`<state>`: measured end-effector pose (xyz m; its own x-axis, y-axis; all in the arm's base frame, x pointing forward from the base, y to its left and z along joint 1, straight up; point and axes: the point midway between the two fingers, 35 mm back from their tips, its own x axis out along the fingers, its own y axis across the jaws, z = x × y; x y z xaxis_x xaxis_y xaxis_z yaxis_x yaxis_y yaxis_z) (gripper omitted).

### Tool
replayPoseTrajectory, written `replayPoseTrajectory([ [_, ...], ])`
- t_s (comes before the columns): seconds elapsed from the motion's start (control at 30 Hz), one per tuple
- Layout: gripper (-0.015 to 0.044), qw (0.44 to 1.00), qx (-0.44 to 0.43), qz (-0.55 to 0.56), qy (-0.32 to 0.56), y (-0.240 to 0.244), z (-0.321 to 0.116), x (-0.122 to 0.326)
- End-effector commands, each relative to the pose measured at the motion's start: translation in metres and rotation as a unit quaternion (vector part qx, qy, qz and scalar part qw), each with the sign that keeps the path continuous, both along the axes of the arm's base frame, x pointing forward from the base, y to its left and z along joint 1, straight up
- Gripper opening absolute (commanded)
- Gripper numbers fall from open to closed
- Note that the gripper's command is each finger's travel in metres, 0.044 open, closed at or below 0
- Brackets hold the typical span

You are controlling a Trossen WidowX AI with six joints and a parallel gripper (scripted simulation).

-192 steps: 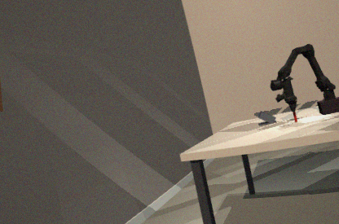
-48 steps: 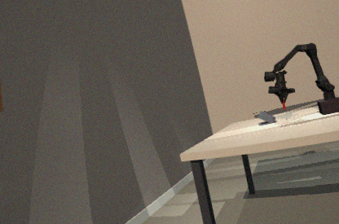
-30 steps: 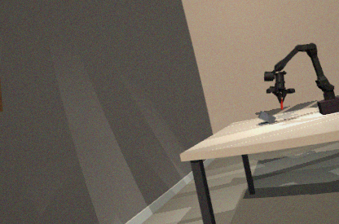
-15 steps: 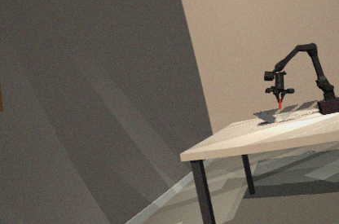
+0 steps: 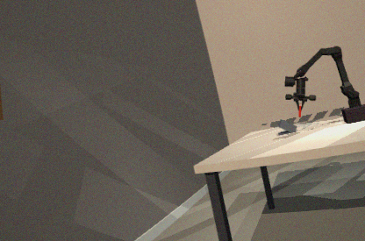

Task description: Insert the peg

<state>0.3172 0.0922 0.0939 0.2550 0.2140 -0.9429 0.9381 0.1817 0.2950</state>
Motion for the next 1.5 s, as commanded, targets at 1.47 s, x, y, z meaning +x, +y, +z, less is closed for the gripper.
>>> replayPoseTrajectory([
  [1.47,0.0000,0.943,0.118,-0.310,0.002,-0.058,0.010,0.021],
])
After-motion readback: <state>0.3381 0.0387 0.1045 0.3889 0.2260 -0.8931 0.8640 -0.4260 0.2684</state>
